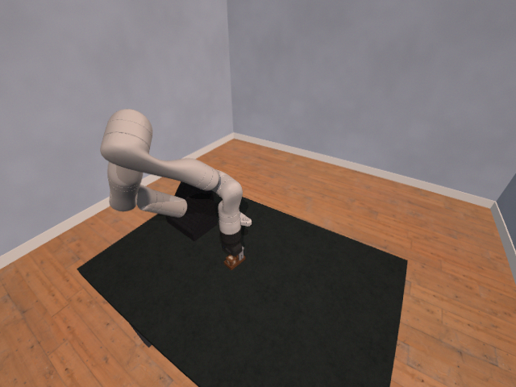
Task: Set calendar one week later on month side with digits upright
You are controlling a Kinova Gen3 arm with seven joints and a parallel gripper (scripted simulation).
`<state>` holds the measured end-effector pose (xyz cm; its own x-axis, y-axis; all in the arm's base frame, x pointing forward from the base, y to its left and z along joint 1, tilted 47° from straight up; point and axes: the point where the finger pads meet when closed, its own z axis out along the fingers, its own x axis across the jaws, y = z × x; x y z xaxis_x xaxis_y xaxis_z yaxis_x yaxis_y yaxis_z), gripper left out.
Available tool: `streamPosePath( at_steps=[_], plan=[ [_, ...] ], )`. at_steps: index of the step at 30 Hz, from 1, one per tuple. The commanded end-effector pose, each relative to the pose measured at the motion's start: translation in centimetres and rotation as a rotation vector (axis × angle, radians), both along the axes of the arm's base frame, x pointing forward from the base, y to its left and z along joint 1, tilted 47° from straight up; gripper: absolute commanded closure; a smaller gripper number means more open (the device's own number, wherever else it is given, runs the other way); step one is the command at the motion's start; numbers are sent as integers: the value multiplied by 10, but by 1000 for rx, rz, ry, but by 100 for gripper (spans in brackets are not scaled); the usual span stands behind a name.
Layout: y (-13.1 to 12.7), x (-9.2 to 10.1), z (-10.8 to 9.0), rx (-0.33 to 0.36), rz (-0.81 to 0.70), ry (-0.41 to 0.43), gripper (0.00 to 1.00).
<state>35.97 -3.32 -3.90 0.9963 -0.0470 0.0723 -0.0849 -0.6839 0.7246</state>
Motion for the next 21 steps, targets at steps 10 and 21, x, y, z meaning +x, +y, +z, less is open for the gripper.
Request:
streamPosePath(
  at_steps=[10,21],
  plan=[
    [1,0,0,1,1,-1,40],
    [1,0,0,1,1,-1,22]
  ],
)
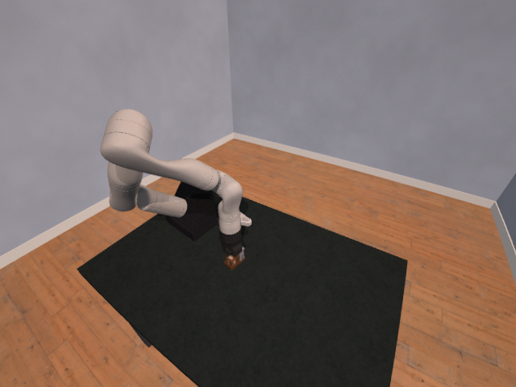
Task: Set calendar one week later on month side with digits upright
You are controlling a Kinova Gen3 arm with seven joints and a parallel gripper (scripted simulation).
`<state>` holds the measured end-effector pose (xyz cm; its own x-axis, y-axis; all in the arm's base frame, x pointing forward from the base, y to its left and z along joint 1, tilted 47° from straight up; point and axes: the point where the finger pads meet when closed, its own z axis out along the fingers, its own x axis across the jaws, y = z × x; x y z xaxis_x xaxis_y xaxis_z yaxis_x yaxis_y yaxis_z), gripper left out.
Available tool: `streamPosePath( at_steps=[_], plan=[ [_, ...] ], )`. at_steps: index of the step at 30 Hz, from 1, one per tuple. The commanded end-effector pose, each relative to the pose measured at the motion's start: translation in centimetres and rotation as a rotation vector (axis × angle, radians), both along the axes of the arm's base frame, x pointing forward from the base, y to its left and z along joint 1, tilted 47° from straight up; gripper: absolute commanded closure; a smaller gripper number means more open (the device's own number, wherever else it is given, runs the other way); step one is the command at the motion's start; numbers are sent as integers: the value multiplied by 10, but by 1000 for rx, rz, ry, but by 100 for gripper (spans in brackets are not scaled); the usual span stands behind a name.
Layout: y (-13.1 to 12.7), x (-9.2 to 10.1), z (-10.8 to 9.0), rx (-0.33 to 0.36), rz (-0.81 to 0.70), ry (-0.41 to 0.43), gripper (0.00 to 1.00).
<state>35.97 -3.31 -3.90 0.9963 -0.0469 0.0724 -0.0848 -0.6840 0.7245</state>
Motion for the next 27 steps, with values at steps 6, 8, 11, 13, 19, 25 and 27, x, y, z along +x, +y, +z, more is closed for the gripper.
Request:
streamPosePath(
  at_steps=[6,8,11,13,19,25,27],
  plan=[
    [1,0,0,1,1,-1,10],
    [1,0,0,1,1,-1,10],
    [1,0,0,1,1,-1,10],
    [1,0,0,1,1,-1,10],
    [2,0,1,1,1,-1,10],
    [11,0,10,1,1,-1,10],
    [15,0,13,1,1,-1,10]
  ],
)
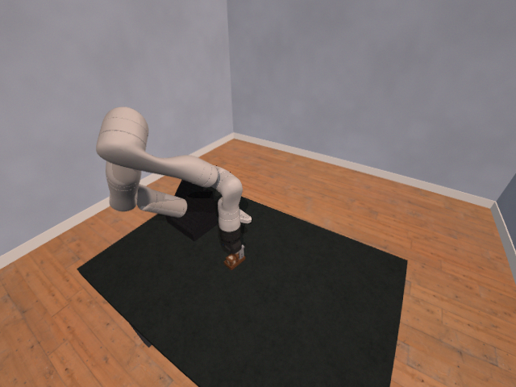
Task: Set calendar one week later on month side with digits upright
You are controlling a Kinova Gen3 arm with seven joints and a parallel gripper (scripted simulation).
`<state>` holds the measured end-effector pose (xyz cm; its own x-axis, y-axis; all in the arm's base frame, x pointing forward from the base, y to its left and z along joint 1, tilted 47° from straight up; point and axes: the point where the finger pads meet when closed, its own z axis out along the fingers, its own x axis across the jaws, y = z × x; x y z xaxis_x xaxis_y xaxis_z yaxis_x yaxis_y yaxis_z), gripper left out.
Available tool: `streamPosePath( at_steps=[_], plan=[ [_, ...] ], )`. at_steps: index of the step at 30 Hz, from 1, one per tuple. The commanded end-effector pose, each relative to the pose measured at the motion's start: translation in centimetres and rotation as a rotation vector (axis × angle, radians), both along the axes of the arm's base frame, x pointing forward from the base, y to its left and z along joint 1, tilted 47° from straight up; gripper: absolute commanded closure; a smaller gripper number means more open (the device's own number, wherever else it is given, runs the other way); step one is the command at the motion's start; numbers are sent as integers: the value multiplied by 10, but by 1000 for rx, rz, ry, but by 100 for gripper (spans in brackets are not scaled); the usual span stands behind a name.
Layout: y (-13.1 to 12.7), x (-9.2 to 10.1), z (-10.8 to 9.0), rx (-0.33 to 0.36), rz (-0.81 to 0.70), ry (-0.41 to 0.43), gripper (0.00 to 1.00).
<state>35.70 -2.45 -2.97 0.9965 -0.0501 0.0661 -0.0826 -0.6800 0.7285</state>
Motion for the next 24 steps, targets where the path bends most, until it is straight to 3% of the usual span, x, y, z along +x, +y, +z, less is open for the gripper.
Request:
streamPosePath(
  at_steps=[1,12,22,23,24],
  plan=[
    [9,3,7,6,5,-7,10],
    [50,2,45,6,5,-7,10],
    [58,2,53,6,5,-7,10],
    [58,2,53,6,5,-7,0],
    [58,2,53,6,5,-7,0]
  ],
)
